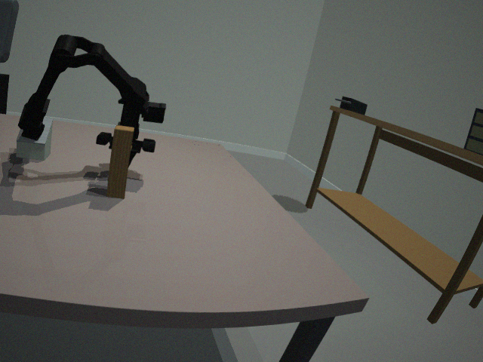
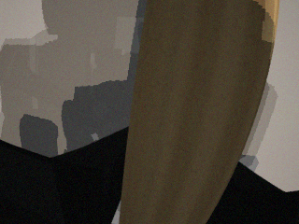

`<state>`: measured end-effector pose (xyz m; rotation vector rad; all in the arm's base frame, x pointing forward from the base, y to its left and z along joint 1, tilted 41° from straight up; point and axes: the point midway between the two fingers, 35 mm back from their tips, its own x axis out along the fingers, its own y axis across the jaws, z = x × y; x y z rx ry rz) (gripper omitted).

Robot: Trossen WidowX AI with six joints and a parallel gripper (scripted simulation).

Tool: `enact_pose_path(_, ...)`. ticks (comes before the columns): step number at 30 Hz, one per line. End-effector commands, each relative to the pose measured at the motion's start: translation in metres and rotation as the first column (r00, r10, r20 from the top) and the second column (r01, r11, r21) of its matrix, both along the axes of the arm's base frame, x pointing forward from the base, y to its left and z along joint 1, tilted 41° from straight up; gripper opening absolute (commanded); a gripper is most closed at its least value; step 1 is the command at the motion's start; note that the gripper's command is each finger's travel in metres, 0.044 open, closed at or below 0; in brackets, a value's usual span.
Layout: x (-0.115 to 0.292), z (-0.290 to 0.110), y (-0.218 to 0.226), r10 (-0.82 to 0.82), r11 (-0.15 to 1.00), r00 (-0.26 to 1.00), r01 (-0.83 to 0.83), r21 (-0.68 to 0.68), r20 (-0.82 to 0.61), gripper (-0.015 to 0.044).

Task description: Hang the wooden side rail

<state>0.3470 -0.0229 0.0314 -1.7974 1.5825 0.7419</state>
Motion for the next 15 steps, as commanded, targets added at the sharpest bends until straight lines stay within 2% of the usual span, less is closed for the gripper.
enact_pose_path(1, -0.0030, 0.0000, -0.0007, 0.023, 1.000, 1.000, -0.023, -0.007, -0.021, 0.0000)
enact_pose_path(15, -0.0036, 0.0002, -0.0008, 0.027, 1.000, 0.999, -0.027, -0.006, -0.021, 0.0000)
